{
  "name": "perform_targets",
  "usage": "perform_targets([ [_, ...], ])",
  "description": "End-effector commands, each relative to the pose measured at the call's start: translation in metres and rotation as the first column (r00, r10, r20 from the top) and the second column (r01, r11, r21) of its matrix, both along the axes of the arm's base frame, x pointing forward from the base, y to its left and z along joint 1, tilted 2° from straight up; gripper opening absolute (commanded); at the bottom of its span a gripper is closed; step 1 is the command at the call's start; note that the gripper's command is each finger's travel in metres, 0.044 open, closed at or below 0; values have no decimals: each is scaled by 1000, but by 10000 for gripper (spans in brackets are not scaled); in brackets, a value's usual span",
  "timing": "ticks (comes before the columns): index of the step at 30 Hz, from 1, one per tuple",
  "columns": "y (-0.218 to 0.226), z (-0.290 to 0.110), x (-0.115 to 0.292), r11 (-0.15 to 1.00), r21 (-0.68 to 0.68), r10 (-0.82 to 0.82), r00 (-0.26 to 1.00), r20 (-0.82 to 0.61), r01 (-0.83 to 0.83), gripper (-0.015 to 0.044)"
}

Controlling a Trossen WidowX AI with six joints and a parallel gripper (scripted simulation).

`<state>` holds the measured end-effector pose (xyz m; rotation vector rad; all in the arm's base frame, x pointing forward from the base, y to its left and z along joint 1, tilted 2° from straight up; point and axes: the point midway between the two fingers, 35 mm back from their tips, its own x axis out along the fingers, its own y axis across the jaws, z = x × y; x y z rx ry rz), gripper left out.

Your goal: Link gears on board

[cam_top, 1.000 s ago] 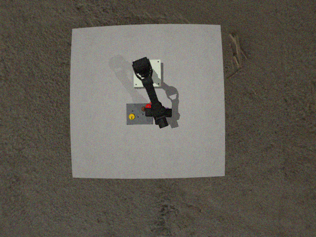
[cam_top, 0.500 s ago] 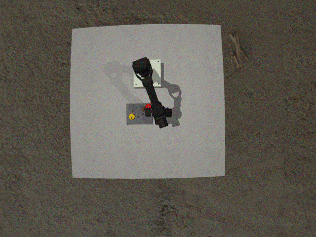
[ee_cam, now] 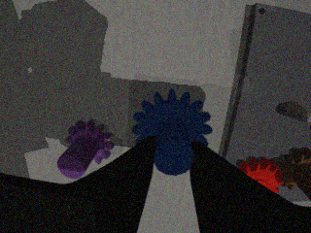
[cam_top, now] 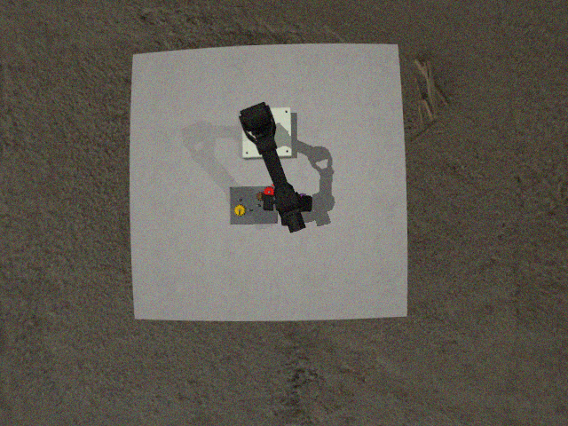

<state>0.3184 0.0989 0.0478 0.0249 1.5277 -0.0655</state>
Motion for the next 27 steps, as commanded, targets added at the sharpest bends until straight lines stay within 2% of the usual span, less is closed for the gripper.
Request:
perform_targets([
  [1,2,11,3,1000,4,-3,1000,8,3,0],
  [27,3,74,3,1000,4,-3,1000,8,3,0],
])
